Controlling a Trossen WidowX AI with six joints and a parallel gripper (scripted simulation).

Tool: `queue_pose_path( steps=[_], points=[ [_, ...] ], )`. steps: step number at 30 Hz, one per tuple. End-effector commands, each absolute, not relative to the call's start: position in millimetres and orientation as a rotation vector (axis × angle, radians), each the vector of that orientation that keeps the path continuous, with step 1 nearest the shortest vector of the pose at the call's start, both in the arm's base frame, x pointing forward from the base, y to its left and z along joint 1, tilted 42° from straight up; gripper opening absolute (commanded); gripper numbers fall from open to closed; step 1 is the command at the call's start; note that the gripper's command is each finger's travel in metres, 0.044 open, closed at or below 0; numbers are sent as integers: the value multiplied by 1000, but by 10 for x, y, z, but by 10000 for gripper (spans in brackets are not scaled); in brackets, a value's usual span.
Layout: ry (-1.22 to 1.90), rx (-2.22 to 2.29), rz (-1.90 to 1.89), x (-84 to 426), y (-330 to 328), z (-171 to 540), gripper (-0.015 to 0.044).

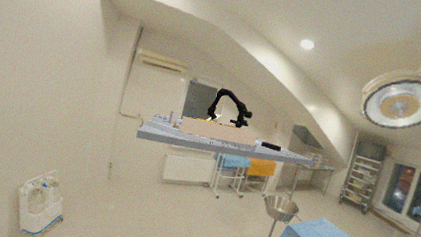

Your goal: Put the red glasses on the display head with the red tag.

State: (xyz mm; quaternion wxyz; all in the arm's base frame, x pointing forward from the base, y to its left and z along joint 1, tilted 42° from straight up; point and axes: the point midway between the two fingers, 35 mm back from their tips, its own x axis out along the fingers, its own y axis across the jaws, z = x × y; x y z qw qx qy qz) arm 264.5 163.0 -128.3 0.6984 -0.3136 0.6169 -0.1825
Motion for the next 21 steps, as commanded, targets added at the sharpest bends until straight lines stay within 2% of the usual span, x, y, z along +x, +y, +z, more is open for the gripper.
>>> queue_pose_path(
  steps=[1,9,21],
  points=[
    [1377,-697,-402,2673,1652,-1279,0],
    [1377,-696,-402,2708,1682,-1255,0],
    [1379,-695,-400,2643,2056,-825,0]
  ],
)
